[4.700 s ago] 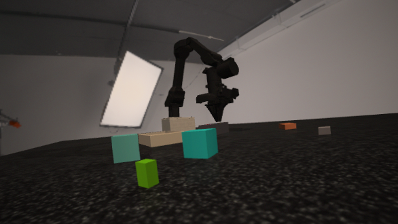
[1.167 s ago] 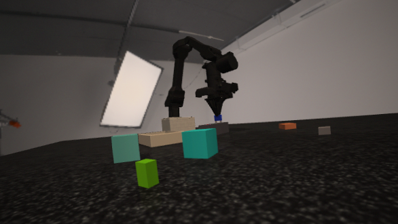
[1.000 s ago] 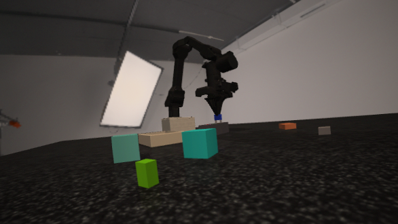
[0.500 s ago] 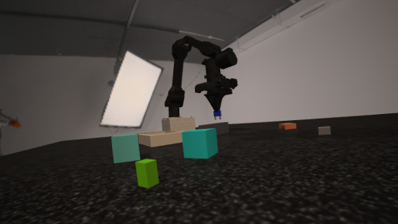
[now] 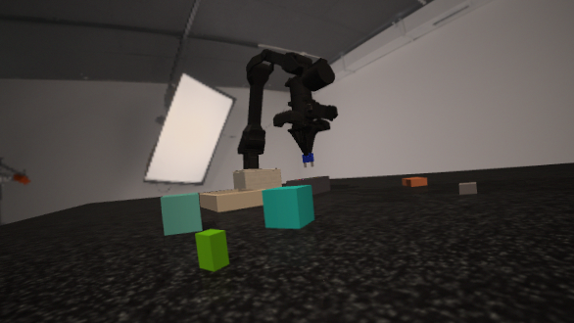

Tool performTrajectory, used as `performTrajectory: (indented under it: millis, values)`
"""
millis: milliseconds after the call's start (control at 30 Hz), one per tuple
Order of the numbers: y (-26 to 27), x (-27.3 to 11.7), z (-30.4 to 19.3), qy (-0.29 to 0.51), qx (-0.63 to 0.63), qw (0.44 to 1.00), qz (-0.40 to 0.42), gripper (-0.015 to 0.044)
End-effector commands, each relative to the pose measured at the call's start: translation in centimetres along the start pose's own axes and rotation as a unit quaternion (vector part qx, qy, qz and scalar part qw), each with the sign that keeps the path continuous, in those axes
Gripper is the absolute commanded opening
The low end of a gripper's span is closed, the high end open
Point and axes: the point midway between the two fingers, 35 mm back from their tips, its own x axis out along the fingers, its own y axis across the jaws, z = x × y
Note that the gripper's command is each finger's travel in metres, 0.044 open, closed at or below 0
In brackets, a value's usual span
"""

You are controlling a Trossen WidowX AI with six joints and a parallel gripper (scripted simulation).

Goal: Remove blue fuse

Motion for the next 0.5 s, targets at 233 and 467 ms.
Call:
performTrajectory:
  millis: [233, 467]
  values:
    - [-5.9, 0.2, -0.9, 0.006, -0.001, 1.000, -0.002, 0.0000]
    - [-9.9, 0.1, -2.1, 0.006, -0.001, 1.000, -0.004, 0.0000]
